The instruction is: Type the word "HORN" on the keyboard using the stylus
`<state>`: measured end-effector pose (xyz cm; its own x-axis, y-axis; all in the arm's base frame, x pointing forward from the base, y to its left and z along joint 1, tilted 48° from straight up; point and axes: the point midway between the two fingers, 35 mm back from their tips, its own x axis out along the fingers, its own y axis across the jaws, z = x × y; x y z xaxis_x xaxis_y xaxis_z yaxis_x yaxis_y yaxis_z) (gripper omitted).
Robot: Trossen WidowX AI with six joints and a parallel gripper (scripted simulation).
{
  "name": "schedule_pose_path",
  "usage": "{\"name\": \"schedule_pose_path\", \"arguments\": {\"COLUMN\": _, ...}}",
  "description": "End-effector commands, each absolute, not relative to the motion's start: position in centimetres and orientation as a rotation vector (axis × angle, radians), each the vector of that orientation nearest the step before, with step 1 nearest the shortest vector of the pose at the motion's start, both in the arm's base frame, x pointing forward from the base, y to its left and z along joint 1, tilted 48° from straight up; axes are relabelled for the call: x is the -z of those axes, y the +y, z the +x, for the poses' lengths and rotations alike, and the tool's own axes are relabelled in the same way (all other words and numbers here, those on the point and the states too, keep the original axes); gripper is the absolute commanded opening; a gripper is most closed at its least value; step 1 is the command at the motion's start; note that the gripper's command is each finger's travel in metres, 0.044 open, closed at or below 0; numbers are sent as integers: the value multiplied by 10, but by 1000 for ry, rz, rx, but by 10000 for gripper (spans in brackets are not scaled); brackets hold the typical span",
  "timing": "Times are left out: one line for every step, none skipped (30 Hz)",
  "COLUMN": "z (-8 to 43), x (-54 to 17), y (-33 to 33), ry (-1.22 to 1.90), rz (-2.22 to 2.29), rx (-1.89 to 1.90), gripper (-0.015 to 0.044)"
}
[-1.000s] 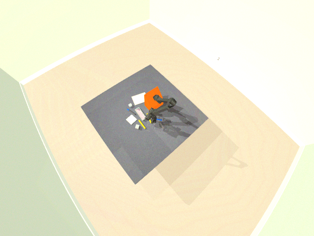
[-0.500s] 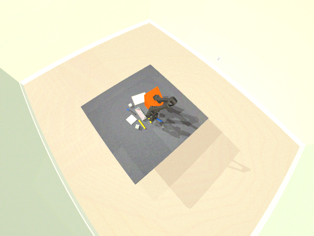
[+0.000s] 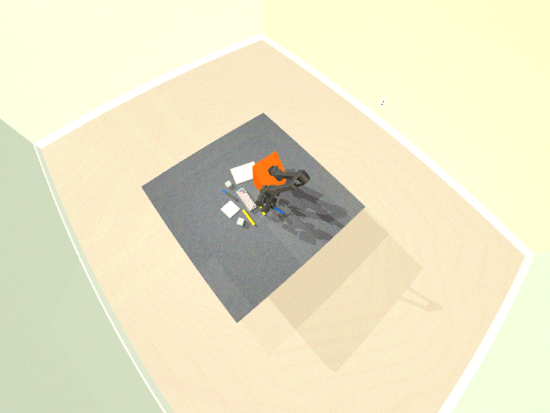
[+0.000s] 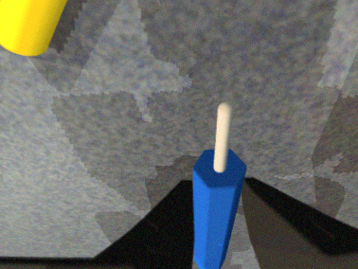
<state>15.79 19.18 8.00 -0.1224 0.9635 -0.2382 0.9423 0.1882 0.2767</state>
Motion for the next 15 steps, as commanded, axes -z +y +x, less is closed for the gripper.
{"name": "schedule_pose_path", "arguments": {"z": 157, "x": -73, "y": 195, "ry": 2117, "rz": 1795, "rx": -57, "gripper": 0}}
{"name": "schedule_pose_path", "arguments": {"z": 157, "x": -71, "y": 196, "ry": 2117, "rz": 1795, "rx": -57, "gripper": 0}}
{"name": "schedule_pose_path", "arguments": {"z": 157, "x": -70, "y": 197, "ry": 2117, "rz": 1794, "rx": -56, "gripper": 0}}
{"name": "schedule_pose_path", "arguments": {"z": 157, "x": -69, "y": 198, "ry": 2117, "rz": 1793, "rx": -56, "gripper": 0}}
{"name": "schedule_pose_path", "arguments": {"z": 157, "x": -68, "y": 199, "ry": 2117, "rz": 1793, "rx": -55, "gripper": 0}}
{"name": "schedule_pose_path", "arguments": {"z": 158, "x": -67, "y": 201, "ry": 2117, "rz": 1793, "rx": -55, "gripper": 0}}
{"name": "schedule_pose_path", "arguments": {"z": 158, "x": -65, "y": 202, "ry": 2117, "rz": 1792, "rx": -55, "gripper": 0}}
{"name": "schedule_pose_path", "arguments": {"z": 158, "x": -64, "y": 203, "ry": 2116, "rz": 1792, "rx": -54, "gripper": 0}}
{"name": "schedule_pose_path", "arguments": {"z": 158, "x": -63, "y": 204, "ry": 2116, "rz": 1792, "rx": -54, "gripper": 0}}
{"name": "schedule_pose_path", "arguments": {"z": 158, "x": -62, "y": 205, "ry": 2116, "rz": 1792, "rx": -54, "gripper": 0}}
{"name": "schedule_pose_path", "arguments": {"z": 158, "x": -61, "y": 206, "ry": 2116, "rz": 1793, "rx": -54, "gripper": 0}}
{"name": "schedule_pose_path", "arguments": {"z": 158, "x": -60, "y": 208, "ry": 2116, "rz": 1793, "rx": -55, "gripper": 0}}
{"name": "schedule_pose_path", "arguments": {"z": 158, "x": -59, "y": 209, "ry": 2116, "rz": 1794, "rx": -55, "gripper": 0}}
{"name": "schedule_pose_path", "arguments": {"z": 158, "x": -58, "y": 210, "ry": 2116, "rz": 1794, "rx": -55, "gripper": 0}}
{"name": "schedule_pose_path", "arguments": {"z": 157, "x": -57, "y": 211, "ry": 2116, "rz": 1795, "rx": -56, "gripper": 0}}
